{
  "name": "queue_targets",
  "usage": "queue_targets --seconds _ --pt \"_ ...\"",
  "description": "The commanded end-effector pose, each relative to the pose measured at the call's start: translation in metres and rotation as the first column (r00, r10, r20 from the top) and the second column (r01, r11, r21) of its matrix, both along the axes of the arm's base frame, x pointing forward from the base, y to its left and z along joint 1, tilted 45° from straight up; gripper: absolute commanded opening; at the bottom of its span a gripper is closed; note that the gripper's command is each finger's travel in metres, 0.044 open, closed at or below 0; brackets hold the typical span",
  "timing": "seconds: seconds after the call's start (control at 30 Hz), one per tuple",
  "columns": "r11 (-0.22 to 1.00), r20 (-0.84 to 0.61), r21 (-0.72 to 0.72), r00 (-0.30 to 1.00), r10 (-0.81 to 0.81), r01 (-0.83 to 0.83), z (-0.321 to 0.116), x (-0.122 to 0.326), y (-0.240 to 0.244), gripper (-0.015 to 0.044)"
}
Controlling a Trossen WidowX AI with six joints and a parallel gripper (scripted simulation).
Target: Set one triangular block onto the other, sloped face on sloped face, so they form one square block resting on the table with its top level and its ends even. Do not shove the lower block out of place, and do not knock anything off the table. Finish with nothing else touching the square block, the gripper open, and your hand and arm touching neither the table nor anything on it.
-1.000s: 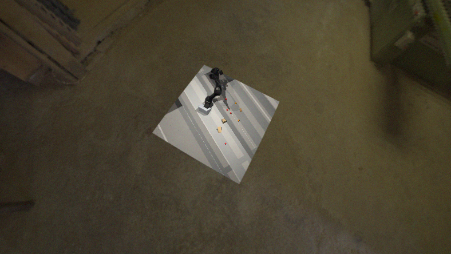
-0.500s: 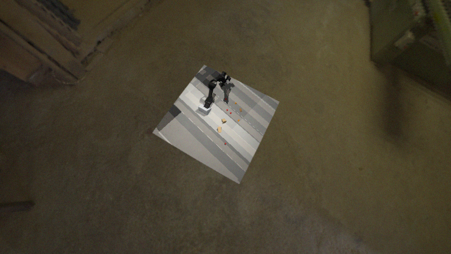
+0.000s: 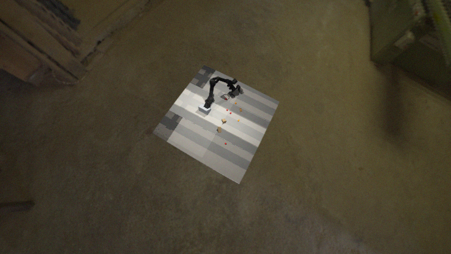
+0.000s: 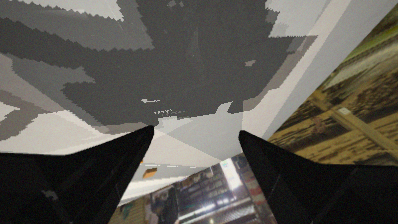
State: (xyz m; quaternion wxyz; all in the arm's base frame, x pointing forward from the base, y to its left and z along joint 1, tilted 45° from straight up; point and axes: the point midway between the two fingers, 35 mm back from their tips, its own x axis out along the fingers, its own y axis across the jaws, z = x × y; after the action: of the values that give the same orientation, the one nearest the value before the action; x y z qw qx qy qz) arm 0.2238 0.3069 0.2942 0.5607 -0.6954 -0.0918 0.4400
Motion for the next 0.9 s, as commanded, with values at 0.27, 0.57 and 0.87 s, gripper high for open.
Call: queue_targets --seconds 0.27,0.57,0.87 --pt "0.892 -0.203 -0.452 0.974 -0.098 -0.005 -0.124 0.134 -0.113 0.0440" --pt "0.861 -0.483 -0.489 0.866 -0.132 -0.142 -0.215 0.168 -0.249 0.0440" --pt "0.941 -0.686 -0.251 0.728 -0.007 -0.227 -0.292 0.139 -0.375 0.0440"
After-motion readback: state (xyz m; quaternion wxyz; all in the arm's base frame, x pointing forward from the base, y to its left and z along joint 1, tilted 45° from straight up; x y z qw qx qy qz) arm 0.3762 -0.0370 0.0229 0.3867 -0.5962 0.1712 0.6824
